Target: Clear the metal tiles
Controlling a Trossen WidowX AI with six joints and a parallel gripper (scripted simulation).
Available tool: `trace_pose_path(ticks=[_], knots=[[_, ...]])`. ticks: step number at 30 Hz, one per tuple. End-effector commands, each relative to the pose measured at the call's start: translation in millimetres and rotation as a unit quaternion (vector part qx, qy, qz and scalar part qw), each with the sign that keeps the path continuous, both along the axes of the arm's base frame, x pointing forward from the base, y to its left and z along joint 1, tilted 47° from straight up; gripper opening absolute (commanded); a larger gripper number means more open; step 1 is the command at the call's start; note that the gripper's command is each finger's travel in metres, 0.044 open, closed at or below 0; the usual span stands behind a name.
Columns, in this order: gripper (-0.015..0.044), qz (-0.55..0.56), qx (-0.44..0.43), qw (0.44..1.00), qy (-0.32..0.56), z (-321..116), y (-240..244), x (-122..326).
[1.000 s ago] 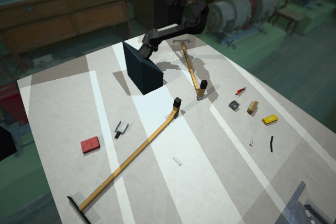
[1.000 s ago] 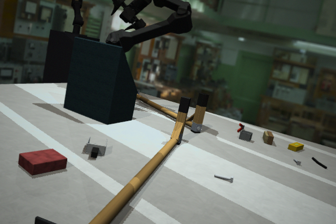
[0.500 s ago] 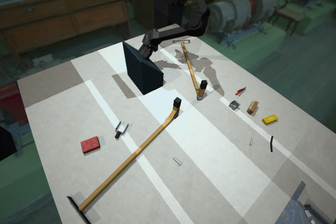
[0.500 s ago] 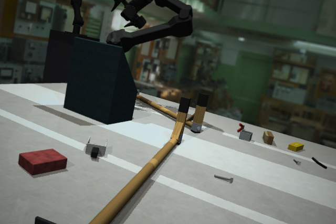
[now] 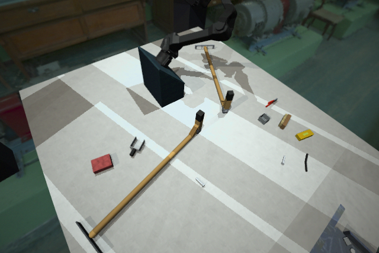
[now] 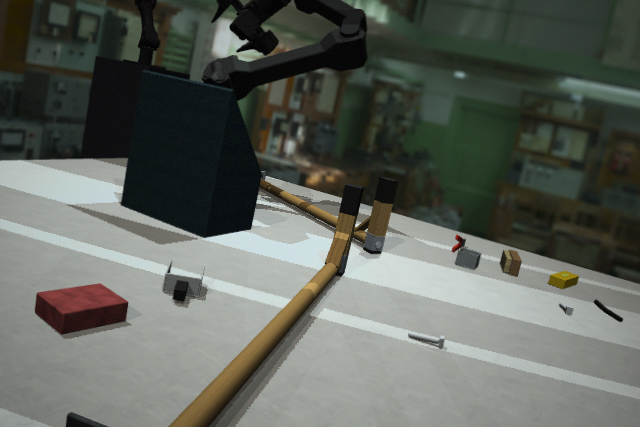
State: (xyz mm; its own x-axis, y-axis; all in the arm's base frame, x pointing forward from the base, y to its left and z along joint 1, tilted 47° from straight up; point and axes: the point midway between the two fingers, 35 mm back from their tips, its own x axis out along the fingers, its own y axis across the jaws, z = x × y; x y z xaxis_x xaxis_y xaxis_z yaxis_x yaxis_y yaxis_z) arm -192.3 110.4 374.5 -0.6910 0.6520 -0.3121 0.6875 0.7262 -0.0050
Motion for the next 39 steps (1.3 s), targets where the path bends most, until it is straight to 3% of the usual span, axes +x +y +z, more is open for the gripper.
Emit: trace_pose_path(ticks=[1, 11, 28, 39], knots=[[0.044, 0.001, -0.002, 1.0, 0.0, -1.1, -0.1, -1.2], [0.044, 0.001, -0.002, 1.0, 0.0, -1.1, -0.1, -1.2], [0.0, -0.079, -0.031, 0.996, 0.002, -8.4, 28.4, -1.4], [0.0, -0.125, -0.064, 0.99, 0.029, -10.3, 46.3, -0.6]])
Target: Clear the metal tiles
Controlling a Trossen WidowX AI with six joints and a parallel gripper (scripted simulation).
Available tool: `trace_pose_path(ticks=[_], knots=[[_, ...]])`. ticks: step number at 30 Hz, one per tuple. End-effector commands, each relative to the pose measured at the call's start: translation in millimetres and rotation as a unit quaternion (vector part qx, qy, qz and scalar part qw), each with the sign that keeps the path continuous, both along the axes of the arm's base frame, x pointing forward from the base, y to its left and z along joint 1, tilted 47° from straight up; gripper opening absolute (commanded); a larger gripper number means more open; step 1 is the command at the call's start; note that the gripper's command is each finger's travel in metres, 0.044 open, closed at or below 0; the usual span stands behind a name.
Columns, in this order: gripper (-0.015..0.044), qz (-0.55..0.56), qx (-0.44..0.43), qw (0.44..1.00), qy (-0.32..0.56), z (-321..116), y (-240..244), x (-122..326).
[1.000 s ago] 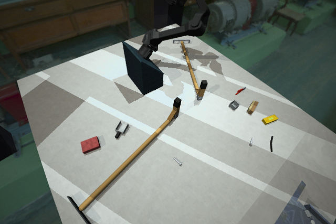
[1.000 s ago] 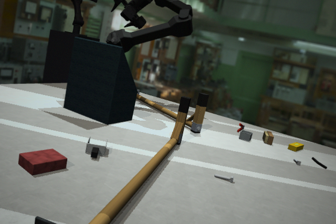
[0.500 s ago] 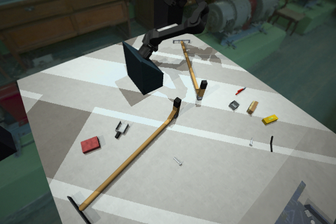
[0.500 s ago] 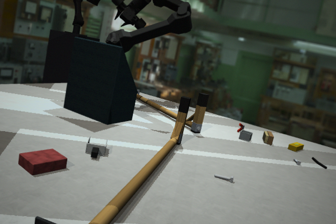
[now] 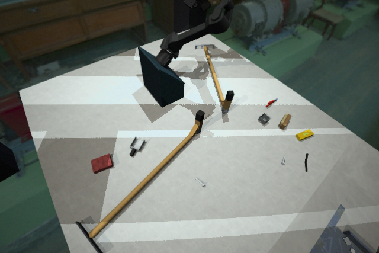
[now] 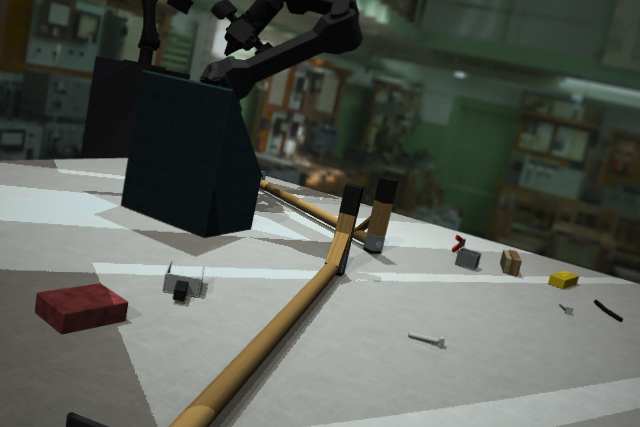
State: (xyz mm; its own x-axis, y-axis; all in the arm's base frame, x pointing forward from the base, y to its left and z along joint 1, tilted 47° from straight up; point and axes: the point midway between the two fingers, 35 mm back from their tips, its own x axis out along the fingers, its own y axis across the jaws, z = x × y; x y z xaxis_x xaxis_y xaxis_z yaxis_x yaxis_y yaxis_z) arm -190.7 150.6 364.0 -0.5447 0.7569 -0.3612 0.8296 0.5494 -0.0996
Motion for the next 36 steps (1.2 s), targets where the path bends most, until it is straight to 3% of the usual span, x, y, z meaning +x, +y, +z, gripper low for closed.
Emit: trace_pose_path(ticks=[1, 36], knots=[[0.0, -0.018, -0.014, 1.0, 0.013, 0.0, 7.9, -2.1], [0.0, -0.171, -0.1, 0.973, 0.116, -8.5, 70.7, 13.7]])
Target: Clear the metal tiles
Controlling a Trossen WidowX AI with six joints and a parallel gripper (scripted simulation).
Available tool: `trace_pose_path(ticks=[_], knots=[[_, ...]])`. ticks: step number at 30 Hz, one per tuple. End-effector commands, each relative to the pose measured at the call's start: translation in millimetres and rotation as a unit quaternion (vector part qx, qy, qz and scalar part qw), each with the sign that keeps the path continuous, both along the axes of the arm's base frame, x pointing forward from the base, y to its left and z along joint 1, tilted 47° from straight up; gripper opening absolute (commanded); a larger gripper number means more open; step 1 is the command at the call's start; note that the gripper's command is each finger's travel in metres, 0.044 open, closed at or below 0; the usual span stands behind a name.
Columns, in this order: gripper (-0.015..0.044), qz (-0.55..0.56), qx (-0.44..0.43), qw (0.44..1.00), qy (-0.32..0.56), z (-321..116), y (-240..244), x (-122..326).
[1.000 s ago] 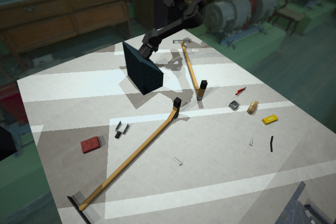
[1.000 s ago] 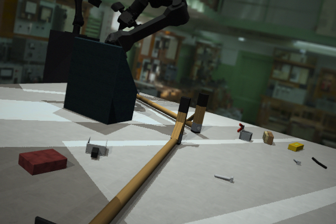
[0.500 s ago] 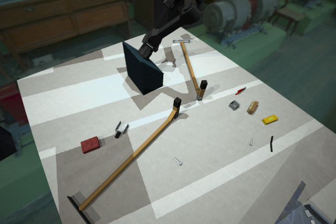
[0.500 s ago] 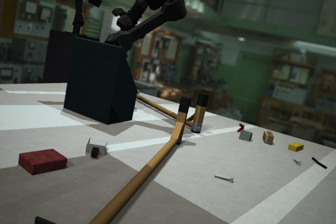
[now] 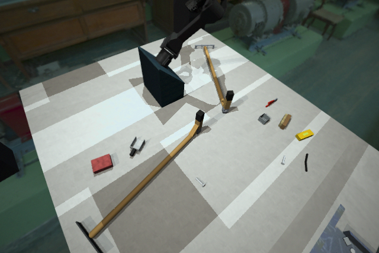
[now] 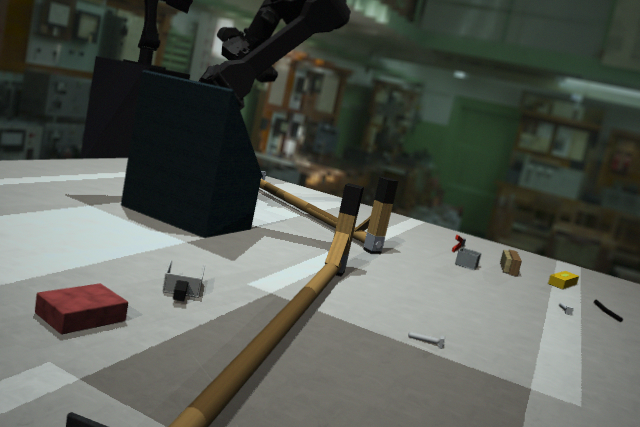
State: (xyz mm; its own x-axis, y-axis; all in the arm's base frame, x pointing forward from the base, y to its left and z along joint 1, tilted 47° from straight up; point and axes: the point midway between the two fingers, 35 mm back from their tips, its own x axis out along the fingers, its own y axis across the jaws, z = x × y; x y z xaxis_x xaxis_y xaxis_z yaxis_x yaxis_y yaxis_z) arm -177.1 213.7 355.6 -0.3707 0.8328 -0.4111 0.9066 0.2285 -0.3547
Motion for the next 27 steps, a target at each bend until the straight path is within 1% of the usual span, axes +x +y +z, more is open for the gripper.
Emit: trace_pose_path(ticks=[1, 27], knots=[[0.0, -0.019, -0.011, 1.0, 0.017, -0.5, 9.5, 0.9], [0.0, -0.138, -0.061, 0.983, 0.104, -9.4, 58.1, 28.0]])
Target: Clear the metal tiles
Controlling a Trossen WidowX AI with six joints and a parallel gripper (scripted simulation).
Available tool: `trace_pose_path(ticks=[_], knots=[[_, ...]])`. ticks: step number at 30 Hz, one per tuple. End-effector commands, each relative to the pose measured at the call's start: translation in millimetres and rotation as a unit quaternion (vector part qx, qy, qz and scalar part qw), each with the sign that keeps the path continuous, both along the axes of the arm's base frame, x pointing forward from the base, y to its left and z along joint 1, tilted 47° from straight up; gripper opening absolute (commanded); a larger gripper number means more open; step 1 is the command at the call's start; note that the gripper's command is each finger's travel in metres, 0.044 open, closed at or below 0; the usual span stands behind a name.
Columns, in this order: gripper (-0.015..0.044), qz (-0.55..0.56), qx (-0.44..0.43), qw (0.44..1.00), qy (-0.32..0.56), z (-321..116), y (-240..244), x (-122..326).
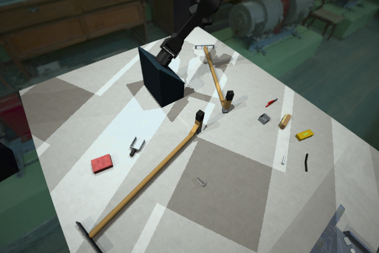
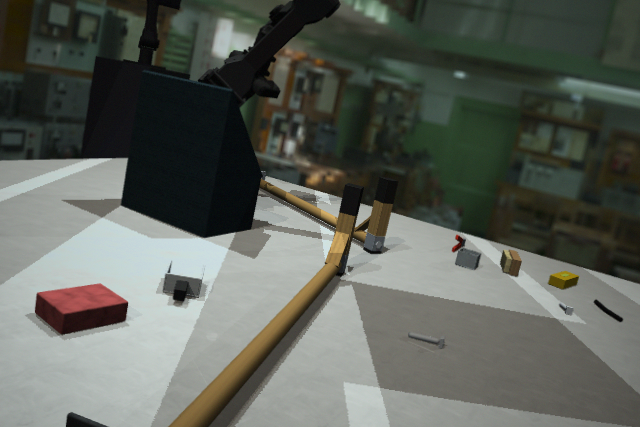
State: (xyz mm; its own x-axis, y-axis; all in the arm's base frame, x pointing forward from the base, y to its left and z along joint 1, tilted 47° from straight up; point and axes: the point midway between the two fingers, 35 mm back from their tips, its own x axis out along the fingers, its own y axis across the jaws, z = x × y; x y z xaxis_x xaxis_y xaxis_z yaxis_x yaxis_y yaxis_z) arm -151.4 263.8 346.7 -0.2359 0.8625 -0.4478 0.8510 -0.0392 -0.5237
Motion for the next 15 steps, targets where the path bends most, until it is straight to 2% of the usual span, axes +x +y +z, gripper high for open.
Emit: trace_pose_path(ticks=[1, 15], knots=[[0.0, -0.02, -0.008, 1.0, 0.019, -0.9, 9.9, 3.6], [0.0, -0.086, -0.029, 0.994, 0.068, -6.7, 35.1, 24.3]])
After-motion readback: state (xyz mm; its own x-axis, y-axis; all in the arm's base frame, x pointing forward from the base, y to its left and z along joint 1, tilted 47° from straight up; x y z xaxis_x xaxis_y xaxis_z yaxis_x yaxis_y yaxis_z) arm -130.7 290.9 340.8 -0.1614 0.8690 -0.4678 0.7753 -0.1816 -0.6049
